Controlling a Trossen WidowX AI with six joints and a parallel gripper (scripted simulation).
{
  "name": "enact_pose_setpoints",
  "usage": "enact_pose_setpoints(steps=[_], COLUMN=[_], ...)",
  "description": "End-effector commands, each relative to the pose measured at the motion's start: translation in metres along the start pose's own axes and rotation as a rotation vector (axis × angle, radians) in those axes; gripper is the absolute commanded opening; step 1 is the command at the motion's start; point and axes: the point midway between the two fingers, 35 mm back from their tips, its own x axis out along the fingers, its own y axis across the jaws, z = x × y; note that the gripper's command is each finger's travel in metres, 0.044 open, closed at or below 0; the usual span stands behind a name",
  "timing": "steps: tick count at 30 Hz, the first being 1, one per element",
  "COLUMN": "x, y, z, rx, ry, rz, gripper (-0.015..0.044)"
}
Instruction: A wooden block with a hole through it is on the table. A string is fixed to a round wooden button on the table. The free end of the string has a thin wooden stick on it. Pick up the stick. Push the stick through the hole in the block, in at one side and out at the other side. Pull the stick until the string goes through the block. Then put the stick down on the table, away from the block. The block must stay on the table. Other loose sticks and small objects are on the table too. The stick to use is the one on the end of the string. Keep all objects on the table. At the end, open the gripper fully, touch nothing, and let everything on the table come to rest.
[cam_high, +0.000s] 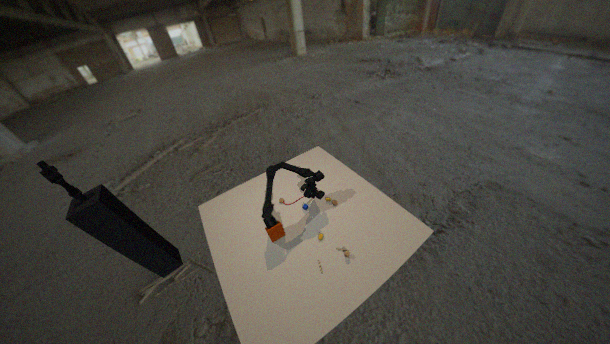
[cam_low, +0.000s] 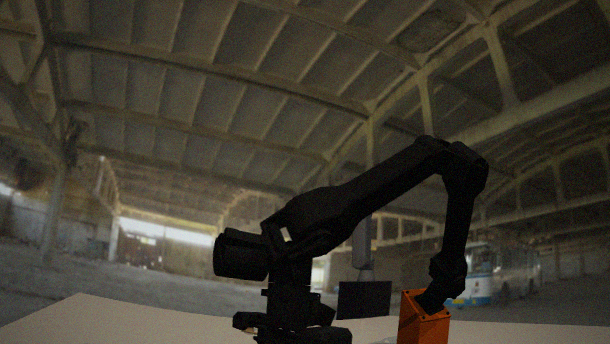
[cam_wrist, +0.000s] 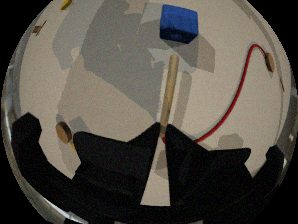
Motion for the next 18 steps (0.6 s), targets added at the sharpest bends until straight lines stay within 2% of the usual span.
enact_pose_setpoints(steps=[1, 18], x=[0.0, 0.0], y=[0.0, -0.001], z=[0.007, 0.025], rx=[-0.003, -0.002], ry=[0.001, 0.003], rz=[-0.004, -0.004], gripper=[0.0, 0.0])
